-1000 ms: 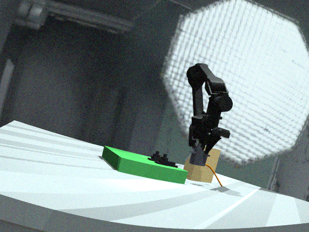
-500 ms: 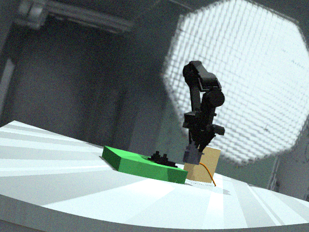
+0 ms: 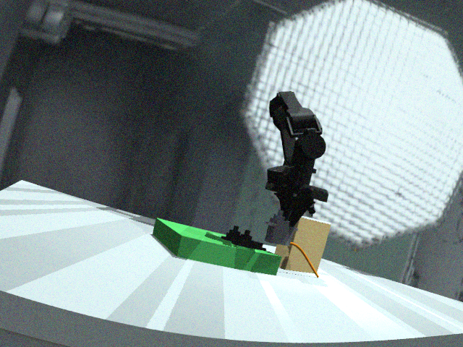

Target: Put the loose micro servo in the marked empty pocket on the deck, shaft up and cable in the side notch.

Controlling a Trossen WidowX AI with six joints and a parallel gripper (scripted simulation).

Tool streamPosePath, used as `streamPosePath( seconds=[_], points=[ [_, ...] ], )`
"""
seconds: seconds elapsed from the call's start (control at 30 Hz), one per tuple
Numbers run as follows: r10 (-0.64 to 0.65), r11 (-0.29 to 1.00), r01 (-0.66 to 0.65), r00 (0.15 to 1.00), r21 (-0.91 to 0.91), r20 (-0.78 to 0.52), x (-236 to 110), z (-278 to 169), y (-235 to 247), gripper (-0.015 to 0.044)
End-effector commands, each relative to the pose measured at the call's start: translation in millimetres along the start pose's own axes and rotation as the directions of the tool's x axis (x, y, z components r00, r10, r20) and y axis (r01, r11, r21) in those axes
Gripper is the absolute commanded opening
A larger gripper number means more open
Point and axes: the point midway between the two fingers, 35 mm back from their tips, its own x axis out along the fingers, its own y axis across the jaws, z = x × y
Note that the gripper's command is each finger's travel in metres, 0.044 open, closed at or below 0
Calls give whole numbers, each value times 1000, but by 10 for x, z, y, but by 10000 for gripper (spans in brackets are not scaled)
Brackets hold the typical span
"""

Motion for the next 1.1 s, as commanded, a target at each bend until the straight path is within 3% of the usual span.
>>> streamPosePath(
  seconds=[0.0, 1.07],
  points=[
    [11, 1000, -11, 1000, -1, 12, -37, 0, -139, 0],
    [3, 1000, -3, 1000, -2, 10, -24, -171, -1387, 0]
  ],
)
